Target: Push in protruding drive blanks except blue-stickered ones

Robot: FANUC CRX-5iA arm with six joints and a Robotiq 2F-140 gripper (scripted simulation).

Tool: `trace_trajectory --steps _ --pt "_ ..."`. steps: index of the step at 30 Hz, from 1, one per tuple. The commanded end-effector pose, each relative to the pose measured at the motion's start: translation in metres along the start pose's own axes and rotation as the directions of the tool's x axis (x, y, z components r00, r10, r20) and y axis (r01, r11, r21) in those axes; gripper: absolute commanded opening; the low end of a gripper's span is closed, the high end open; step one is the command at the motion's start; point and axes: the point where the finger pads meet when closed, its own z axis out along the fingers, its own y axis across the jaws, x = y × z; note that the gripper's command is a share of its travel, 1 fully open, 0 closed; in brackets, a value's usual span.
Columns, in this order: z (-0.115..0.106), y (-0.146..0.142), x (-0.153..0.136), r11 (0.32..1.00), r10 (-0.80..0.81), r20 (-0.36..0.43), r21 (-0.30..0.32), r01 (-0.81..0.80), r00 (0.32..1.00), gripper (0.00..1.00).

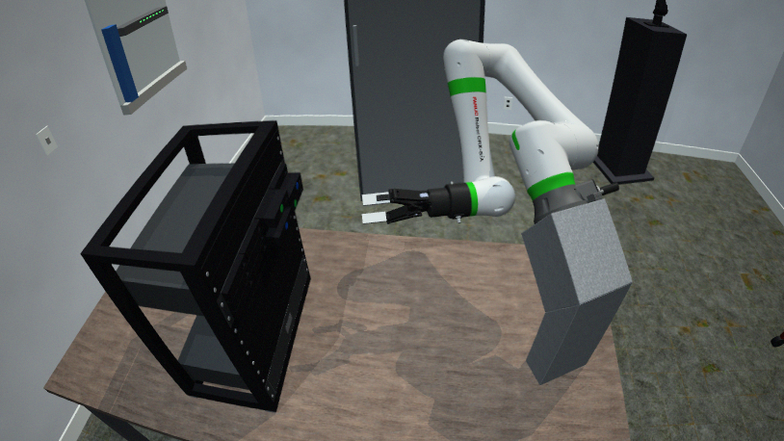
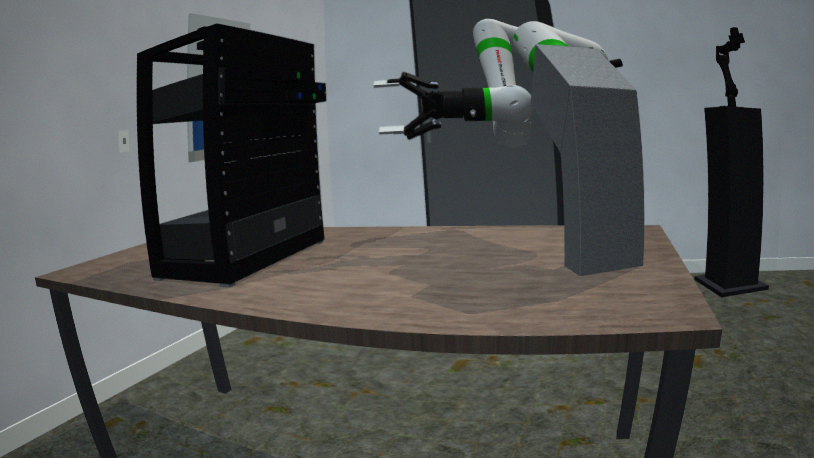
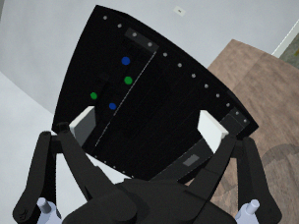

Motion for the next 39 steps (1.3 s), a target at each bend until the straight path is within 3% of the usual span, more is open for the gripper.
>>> trace_trajectory --steps 1,12,39 --pt "0.015 -0.012 0.006 0.998 0.062 -0.049 0.004 -0.062 0.997 1.00" --pt "0.041 -0.039 0.015 0.974 0.227 -0.138 0.013 -0.227 0.964 1.00" --pt "0.065 -0.073 0.006 0.901 0.425 -0.217 0.004 -0.434 0.879 1.00"
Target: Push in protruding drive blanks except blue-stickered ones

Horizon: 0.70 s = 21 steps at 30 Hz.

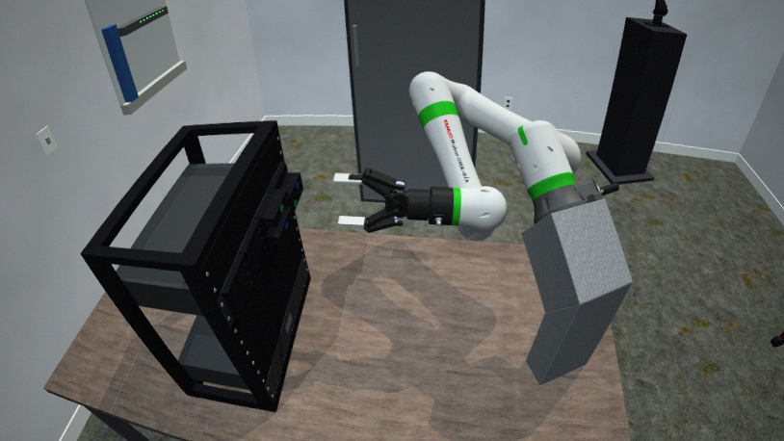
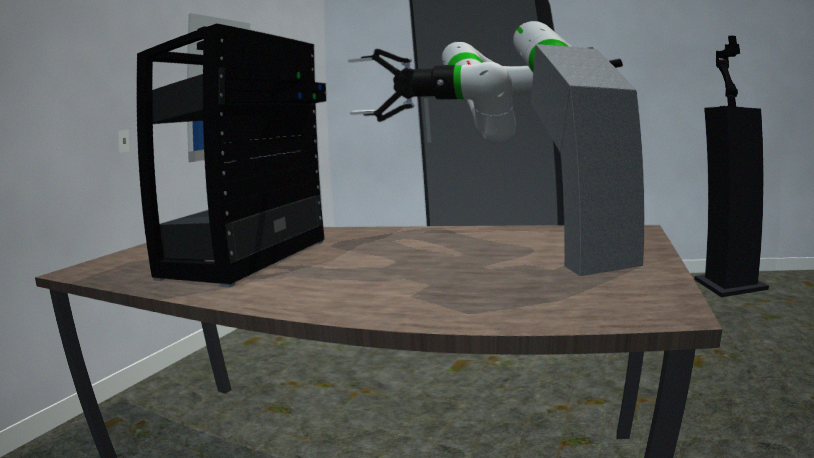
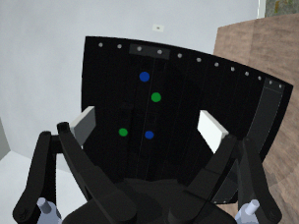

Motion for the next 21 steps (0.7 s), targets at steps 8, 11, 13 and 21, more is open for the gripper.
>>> trace_trajectory --steps 8,11,13,21 --pt "0.002 -0.006 -0.012 0.998 0.052 -0.017 -0.020 -0.052 0.999 1.00" --pt "0.002 -0.007 -0.014 0.998 0.060 -0.019 -0.024 -0.060 0.998 1.00" --pt "0.002 -0.008 -0.016 0.997 0.067 -0.021 -0.027 -0.067 0.998 1.00" --pt "0.001 -0.010 -0.023 0.995 0.088 -0.026 -0.038 -0.089 0.996 1.00"
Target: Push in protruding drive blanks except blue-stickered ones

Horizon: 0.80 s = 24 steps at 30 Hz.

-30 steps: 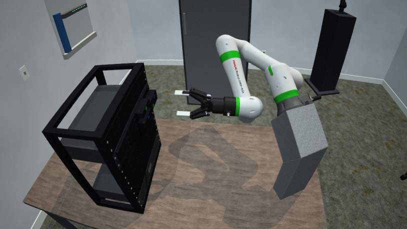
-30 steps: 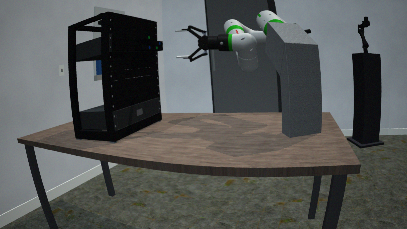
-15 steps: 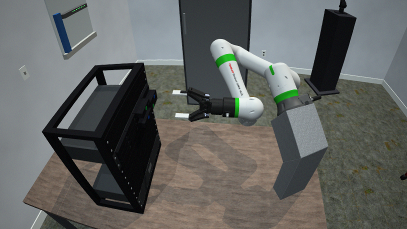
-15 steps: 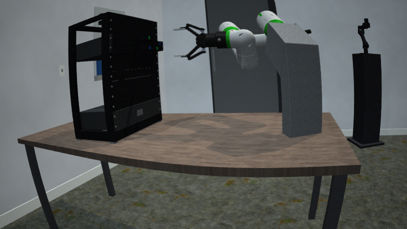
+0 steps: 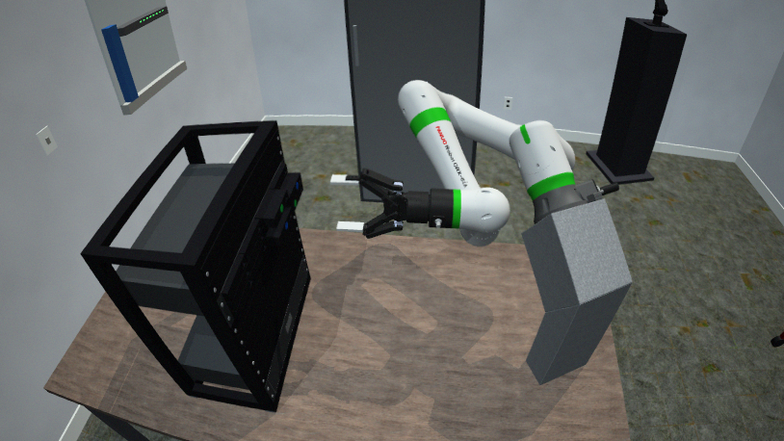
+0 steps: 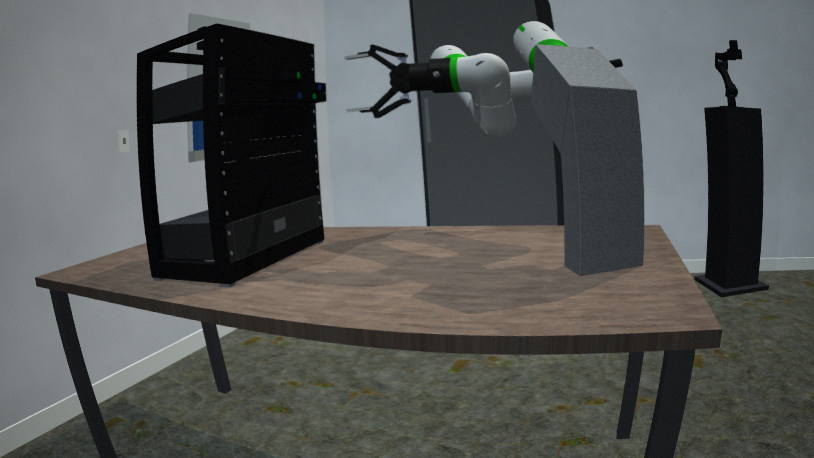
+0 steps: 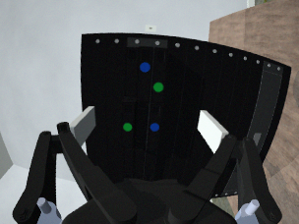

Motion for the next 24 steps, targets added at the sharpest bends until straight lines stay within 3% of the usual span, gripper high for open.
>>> trace_trajectory --steps 1,24 --pt "-0.0003 -0.0009 -0.0027 1.000 0.008 -0.002 -0.004 -0.008 1.000 1.00" --pt "-0.0017 -0.0029 -0.0108 0.999 0.028 -0.005 -0.017 -0.028 1.000 1.00"
